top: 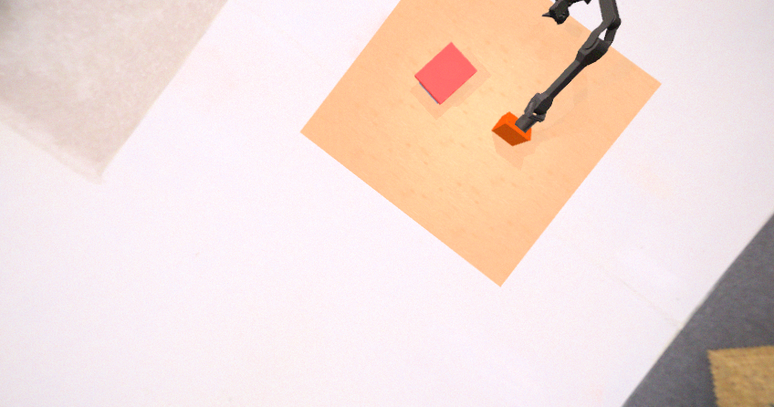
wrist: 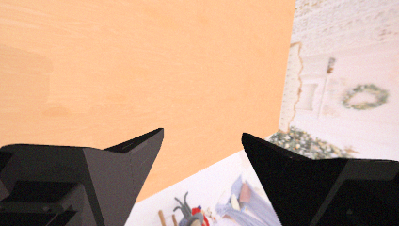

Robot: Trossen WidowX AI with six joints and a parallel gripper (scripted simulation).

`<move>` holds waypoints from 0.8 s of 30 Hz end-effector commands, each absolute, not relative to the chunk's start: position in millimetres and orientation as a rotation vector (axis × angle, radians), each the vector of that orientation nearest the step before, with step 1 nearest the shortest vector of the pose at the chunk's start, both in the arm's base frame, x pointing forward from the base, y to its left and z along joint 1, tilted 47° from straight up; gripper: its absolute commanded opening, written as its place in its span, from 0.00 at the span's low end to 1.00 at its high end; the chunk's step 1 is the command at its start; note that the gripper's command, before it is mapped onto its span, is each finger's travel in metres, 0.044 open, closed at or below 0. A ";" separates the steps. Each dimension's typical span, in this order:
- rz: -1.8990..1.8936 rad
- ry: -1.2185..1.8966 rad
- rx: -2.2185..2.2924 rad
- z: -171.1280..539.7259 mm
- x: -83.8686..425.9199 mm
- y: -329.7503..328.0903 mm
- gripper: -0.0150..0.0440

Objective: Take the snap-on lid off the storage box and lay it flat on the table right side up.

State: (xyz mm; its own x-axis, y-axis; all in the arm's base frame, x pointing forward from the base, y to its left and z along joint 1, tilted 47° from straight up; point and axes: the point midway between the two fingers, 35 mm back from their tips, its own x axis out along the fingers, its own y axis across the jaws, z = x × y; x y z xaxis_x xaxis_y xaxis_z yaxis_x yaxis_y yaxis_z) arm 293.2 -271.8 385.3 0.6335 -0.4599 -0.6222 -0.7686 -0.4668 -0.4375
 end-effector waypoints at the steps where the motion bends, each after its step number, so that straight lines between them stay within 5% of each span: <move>1: 0.553 0.955 -2.137 386.7 293.2 -270.5 0.89; 7: 0.553 0.953 -2.134 426.8 285.9 -227.0 0.65; 24: 0.344 0.994 -1.556 347.0 364.3 -165.4 0.65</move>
State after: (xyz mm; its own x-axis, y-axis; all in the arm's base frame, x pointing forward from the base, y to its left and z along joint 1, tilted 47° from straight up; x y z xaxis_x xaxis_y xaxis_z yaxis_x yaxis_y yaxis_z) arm 335.5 -193.5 385.0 0.6171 -0.4101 -0.6715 -0.7757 -0.1741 -0.6066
